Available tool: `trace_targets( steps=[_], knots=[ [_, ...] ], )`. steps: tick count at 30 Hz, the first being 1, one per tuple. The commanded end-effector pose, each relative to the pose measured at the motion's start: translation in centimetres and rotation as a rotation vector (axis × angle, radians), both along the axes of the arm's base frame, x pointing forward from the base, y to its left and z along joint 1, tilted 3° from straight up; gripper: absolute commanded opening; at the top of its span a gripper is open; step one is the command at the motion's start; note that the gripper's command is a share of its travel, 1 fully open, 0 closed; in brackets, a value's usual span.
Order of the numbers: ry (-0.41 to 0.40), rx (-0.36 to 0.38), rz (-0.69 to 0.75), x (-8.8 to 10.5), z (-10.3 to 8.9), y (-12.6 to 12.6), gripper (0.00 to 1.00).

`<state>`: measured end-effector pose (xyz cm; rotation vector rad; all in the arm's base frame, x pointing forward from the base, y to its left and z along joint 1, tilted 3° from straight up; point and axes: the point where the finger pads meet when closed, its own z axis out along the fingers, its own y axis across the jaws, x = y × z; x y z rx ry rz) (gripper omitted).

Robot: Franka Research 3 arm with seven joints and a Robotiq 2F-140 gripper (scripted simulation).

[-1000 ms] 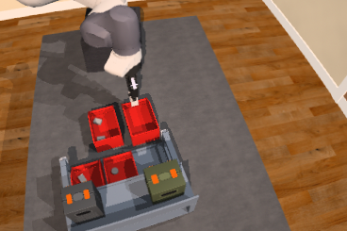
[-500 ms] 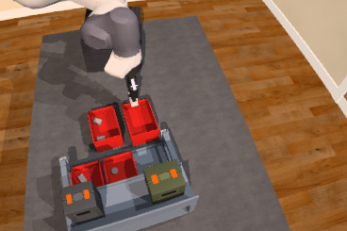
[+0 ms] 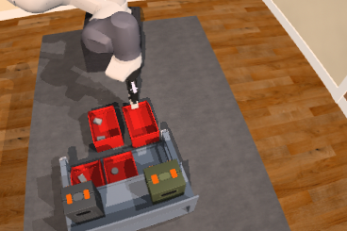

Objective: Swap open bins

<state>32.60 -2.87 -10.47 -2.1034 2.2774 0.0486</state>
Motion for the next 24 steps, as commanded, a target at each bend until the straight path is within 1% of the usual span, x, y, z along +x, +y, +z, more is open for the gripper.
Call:
trace_targets(
  steps=[1, 11, 24],
  knots=[
    [-0.007, 0.001, -0.007, 0.29, -0.31, 0.09, 0.00],
    [-0.007, 0.001, -0.007, 0.29, -0.79, 0.12, 0.00],
    [-0.007, 0.001, -0.007, 0.29, -0.84, 0.12, 0.00]
  ],
)
